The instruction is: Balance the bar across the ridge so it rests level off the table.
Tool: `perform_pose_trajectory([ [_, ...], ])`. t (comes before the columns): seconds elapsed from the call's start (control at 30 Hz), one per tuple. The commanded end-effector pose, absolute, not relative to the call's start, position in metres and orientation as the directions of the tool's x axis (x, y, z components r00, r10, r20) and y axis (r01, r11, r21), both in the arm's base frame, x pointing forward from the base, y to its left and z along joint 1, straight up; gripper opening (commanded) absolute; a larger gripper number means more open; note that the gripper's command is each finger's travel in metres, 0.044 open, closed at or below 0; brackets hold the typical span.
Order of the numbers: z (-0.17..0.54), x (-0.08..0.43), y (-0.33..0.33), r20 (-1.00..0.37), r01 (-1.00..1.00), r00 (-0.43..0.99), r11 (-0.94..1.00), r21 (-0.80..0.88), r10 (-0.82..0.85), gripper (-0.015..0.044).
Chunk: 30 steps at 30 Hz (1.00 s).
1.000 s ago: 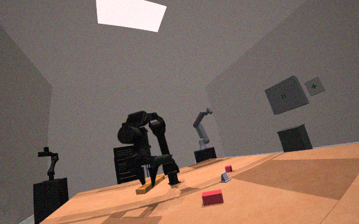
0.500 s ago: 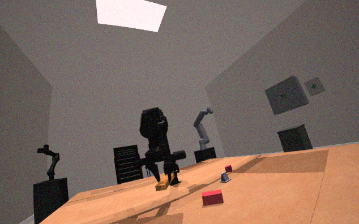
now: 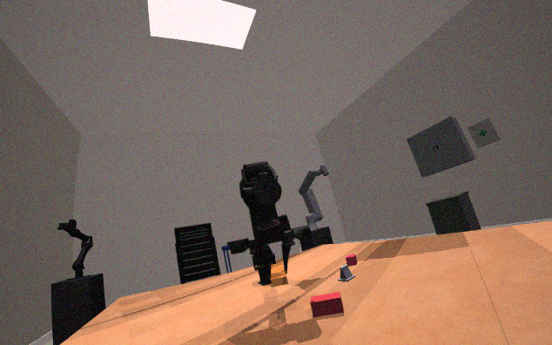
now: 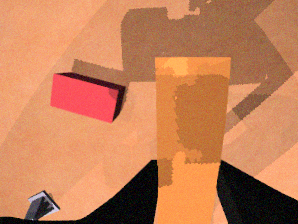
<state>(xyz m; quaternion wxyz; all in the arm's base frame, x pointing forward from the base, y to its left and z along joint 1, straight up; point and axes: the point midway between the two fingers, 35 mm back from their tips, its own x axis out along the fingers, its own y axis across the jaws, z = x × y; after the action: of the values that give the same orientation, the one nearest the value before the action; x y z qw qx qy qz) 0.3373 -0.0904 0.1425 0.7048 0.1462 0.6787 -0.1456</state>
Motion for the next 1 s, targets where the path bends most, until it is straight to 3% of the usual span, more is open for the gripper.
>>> perform_pose_trajectory([
  [0.0, 0.143, 0.34, -0.074, -0.999, 0.374, 0.035, 0.927, 0.006, -0.008, 0.0],
  [0.97, 0.143, 0.345, 0.04, -0.999, 0.135, 0.035, 0.991, 0.009, 0.004, 0.0],
])
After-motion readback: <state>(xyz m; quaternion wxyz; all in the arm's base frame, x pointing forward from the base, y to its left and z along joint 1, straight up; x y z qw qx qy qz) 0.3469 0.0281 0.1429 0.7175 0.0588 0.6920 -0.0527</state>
